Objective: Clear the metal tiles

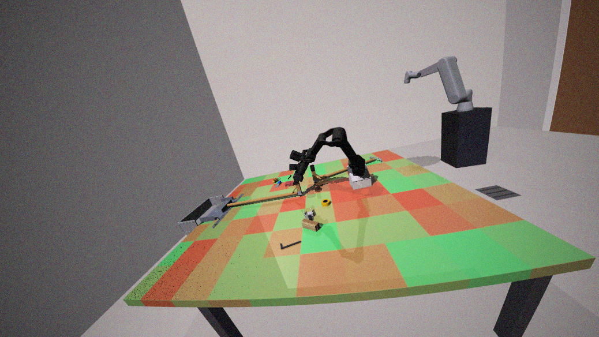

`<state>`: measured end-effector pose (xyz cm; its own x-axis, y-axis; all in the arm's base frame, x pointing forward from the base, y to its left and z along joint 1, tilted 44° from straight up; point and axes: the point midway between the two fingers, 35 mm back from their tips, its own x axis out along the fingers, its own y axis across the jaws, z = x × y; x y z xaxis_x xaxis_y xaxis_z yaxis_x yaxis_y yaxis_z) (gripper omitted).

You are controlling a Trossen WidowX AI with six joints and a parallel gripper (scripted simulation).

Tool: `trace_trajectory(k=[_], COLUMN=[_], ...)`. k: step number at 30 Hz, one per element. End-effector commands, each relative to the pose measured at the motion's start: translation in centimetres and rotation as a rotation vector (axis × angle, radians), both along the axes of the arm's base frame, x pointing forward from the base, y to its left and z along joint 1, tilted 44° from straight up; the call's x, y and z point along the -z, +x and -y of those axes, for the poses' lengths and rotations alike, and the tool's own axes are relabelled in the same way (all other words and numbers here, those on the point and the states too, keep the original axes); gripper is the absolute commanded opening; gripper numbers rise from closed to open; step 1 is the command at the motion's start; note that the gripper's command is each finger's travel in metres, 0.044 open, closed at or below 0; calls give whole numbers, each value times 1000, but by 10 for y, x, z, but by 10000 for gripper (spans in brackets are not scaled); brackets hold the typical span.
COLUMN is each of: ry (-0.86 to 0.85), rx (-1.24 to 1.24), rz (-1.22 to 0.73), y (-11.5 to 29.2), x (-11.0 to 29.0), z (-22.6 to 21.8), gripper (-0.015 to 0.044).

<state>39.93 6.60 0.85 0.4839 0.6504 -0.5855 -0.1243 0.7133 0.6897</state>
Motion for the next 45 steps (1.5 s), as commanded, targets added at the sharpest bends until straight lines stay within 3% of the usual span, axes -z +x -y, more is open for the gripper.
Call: trace_trajectory(k=[1,45], ry=[0,1], rx=[2,6], rz=[13,9], y=[-5,-65], x=[-3,0], z=[3,7], gripper=[0,0])
